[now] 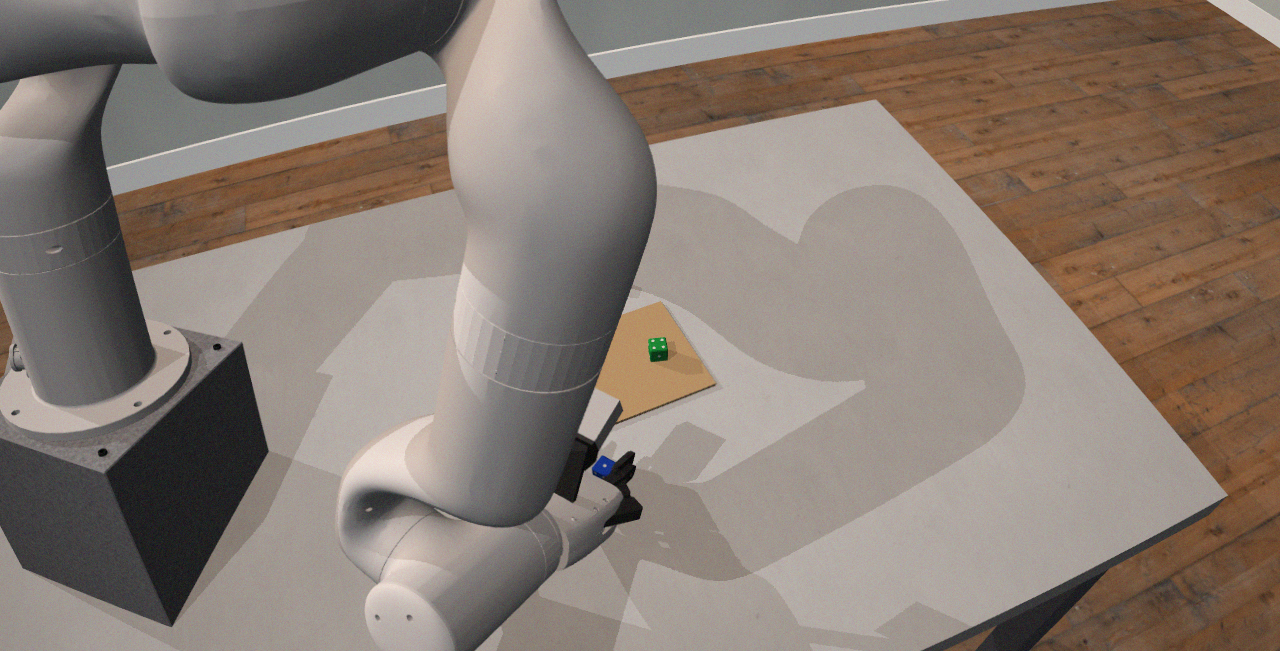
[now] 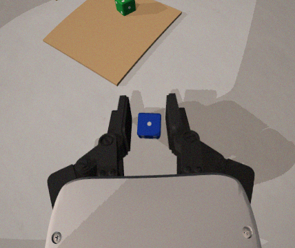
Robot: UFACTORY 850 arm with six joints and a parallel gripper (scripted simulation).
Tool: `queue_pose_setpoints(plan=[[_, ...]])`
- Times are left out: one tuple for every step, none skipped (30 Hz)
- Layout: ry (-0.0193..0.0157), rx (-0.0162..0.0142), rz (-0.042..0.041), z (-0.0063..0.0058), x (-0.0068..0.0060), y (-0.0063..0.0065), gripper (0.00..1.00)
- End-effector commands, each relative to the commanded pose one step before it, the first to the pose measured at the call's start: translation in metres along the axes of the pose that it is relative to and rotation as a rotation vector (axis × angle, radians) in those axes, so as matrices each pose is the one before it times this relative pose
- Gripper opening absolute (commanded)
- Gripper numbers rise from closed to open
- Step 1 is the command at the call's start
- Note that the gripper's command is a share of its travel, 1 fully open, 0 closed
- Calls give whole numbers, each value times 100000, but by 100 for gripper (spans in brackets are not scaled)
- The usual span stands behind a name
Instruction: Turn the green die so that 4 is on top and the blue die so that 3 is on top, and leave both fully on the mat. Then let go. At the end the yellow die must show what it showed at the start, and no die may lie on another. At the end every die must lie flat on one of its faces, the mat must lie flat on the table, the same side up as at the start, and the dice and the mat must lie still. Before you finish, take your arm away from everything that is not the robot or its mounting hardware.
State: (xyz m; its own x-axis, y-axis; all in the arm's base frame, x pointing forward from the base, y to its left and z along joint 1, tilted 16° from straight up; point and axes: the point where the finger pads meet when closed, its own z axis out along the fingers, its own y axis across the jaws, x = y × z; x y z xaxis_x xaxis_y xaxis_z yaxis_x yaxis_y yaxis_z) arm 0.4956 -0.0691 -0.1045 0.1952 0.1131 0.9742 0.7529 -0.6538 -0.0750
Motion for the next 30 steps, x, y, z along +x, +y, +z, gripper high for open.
queue_pose_setpoints(plan=[[53,-54,-111,-177,52,62,36],[0,0,0,-145,0,0,36],[0,0,0,-195,0,0,36],[0,0,0,-244,0,0,36],[0,0,0,-288,0,0,36],[0,0,0,-327,0,0,36],[0,0,0,-357,0,0,36],[0,0,0,-378,0,0,36],[0,0,0,-388,0,0,36],[0,0,0,-388,0,0,36],[0,0,0,-378,0,0,36],[0,0,0,-357,0,0,36],[0,0,0,-326,0,0,36],[0,0,0,-288,0,0,36],[0,0,0,0,0,0,36],[0,0,0,0,0,0,36],[0,0,0,-244,0,0,36],[0,0,0,-195,0,0,36],[0,0,0,-145,0,0,36],[0,0,0,-97,0,0,36],[0,0,0,-55,0,0,36],[0,0,0,-22,0,0,36],[0,0,0,-3,0,0,36],[0,0,0,-2,4,0,36],[0,0,0,-12,23,0,36],[0,0,0,-31,58,0,36],[0,0,0,-55,103,0,36],[0,0,0,-82,154,0,36],[0,0,0,-110,207,0,36],[0,0,0,-137,258,0,36]])
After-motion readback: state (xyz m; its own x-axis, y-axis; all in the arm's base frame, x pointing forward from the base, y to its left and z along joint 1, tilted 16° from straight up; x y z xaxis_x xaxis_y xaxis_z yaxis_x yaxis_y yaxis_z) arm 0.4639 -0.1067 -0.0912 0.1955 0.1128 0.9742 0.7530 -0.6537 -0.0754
